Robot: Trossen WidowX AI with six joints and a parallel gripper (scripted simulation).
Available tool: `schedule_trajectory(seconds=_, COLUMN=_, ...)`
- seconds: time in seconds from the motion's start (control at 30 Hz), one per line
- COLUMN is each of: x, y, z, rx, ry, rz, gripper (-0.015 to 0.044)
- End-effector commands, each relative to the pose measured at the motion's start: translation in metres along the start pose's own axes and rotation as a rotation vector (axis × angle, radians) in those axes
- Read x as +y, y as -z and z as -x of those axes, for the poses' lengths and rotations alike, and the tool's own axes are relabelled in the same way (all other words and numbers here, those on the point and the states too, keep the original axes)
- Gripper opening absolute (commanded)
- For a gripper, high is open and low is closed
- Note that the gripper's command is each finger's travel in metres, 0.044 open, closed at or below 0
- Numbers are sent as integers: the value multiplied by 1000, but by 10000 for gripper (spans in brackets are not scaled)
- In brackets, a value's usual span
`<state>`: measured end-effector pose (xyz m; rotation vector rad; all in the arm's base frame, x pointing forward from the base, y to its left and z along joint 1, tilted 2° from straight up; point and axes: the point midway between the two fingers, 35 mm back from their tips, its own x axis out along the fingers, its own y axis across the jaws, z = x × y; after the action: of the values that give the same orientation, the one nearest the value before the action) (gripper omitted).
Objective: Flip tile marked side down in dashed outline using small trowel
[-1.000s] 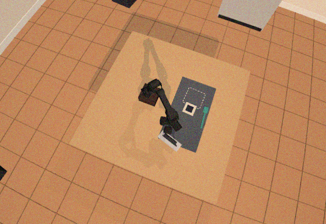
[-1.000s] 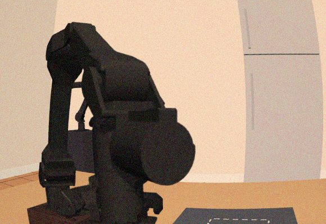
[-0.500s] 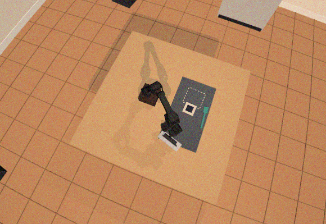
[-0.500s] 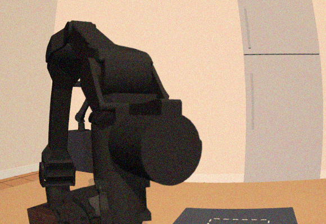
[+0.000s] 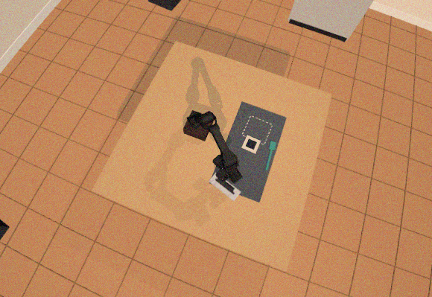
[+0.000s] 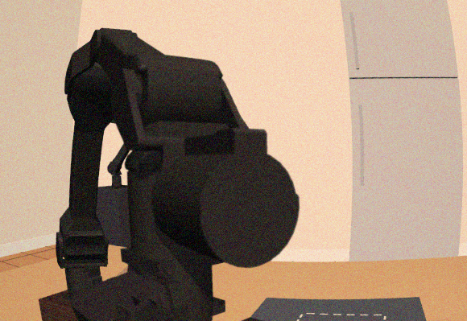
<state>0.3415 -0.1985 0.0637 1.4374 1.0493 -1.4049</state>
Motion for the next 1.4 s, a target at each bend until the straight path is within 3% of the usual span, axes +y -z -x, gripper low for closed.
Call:
schedule_trajectory(seconds=0.0, x=4, y=-3, z=-1, rx=3, ry=5, rz=123, gripper=270)
schedule_trajectory(seconds=1.37, x=42, y=-43, z=10, rx=0, ry=1, rz=1547, gripper=270)
